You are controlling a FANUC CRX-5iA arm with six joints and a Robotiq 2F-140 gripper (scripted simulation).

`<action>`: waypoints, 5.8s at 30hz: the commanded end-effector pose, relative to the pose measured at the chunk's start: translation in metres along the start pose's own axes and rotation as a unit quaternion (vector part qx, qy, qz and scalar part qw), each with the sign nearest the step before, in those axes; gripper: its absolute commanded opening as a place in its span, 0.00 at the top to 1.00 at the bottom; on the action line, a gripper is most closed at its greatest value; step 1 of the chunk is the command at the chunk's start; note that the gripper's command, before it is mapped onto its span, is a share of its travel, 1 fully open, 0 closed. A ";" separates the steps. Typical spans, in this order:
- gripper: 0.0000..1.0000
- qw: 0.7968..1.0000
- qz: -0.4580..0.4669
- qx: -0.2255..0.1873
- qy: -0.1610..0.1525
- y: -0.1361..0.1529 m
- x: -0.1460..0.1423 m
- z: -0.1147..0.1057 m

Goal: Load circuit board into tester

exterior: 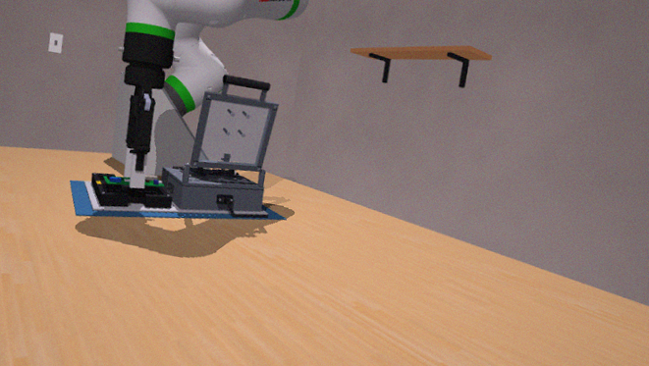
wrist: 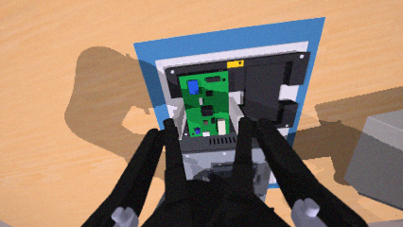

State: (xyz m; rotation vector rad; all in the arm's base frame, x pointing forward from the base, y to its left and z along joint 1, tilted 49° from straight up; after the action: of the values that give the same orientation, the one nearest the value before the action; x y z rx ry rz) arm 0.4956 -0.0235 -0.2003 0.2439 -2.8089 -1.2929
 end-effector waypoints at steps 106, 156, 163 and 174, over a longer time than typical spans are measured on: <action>0.54 1.000 0.000 0.000 0.000 0.000 0.000 -0.075; 0.54 1.000 0.000 0.000 0.000 0.065 0.004 -0.079; 0.54 1.000 0.000 0.000 0.000 0.090 0.006 -0.081; 0.54 1.000 0.000 0.000 0.000 0.122 0.008 -0.083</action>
State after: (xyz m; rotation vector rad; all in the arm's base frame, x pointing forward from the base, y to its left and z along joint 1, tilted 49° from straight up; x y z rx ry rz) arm 0.4827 -0.0151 -0.0626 0.2443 -2.8085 -1.2932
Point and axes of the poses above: the point where the finger pads meet when closed, its own z axis out along the fingers, its own x axis across the jaws, y = z × x, the point moved 5 cm from there along -z, back along the fingers, and after that the axes turned 10 degrees about -z, right-handed, at the moved point
